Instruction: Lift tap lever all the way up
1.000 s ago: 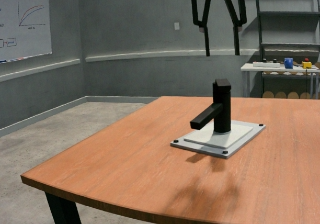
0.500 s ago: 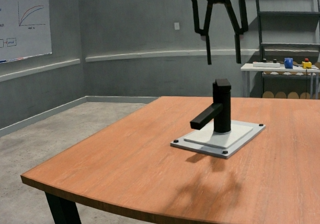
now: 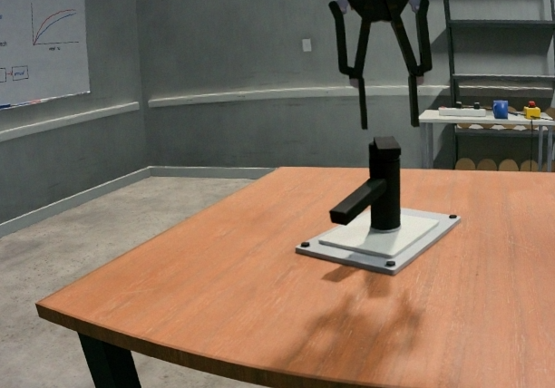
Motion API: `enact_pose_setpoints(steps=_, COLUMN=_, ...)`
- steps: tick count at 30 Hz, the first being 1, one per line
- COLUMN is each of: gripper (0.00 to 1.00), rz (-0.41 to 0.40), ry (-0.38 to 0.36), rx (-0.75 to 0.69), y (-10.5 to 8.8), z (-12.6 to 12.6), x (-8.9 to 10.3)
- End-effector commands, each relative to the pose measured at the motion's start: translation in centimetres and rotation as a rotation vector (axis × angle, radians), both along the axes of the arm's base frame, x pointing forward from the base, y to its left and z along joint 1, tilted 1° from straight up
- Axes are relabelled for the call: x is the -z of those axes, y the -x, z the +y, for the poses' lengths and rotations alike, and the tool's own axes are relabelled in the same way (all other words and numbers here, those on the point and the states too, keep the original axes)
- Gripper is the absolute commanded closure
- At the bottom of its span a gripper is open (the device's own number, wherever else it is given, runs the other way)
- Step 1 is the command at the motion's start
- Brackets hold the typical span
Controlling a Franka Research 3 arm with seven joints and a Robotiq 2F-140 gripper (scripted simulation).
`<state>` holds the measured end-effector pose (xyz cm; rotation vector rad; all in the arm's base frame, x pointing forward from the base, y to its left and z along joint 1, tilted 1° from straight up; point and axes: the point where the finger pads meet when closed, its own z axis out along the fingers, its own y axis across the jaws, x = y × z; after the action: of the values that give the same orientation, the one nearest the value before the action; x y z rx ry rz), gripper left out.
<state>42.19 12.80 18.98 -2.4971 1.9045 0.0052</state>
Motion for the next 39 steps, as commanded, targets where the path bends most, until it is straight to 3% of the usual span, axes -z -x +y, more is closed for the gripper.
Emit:
enact_pose_setpoints(steps=1, gripper=0.53, rz=-0.010, ry=-0.002, rx=0.005, y=-0.33, z=0.10, x=0.42)
enact_pose_setpoints(steps=39, gripper=0.53, rz=-0.010, ry=-0.002, rx=0.005, y=-0.34, z=0.11, x=1.11)
